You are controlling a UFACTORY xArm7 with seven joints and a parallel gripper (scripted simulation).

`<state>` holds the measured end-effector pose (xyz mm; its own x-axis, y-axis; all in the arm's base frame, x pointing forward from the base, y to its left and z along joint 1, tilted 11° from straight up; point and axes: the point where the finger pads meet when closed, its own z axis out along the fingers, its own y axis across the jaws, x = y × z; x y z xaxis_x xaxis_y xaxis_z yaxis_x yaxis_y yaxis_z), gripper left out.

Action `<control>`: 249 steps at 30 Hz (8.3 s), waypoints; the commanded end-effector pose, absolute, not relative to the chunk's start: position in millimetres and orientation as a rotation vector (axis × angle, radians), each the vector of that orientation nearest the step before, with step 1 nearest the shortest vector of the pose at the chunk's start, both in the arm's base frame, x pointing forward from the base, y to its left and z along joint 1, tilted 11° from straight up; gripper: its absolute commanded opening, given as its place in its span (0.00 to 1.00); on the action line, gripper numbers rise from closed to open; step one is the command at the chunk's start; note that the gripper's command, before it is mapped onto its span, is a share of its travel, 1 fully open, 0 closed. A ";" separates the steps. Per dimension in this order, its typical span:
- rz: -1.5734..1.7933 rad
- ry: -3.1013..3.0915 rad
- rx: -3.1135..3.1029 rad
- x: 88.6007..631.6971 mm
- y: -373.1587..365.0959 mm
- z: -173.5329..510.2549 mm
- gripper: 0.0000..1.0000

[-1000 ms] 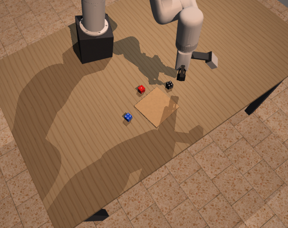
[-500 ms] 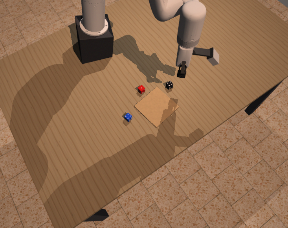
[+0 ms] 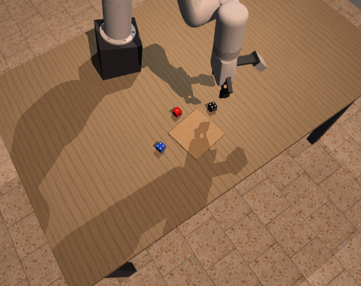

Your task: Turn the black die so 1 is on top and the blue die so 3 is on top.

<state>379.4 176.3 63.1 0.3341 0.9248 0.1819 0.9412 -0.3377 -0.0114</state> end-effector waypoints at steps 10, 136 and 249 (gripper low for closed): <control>-0.257 -2.070 -2.209 370.3 163.3 58.8 1.00; 0.149 2.127 -2.068 373.6 168.9 9.6 1.00; 0.154 2.164 -2.032 376.6 178.7 -43.3 0.42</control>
<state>375.4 178.7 -44.2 -0.0572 -0.9797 -0.1919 -0.9971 0.0657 -0.0380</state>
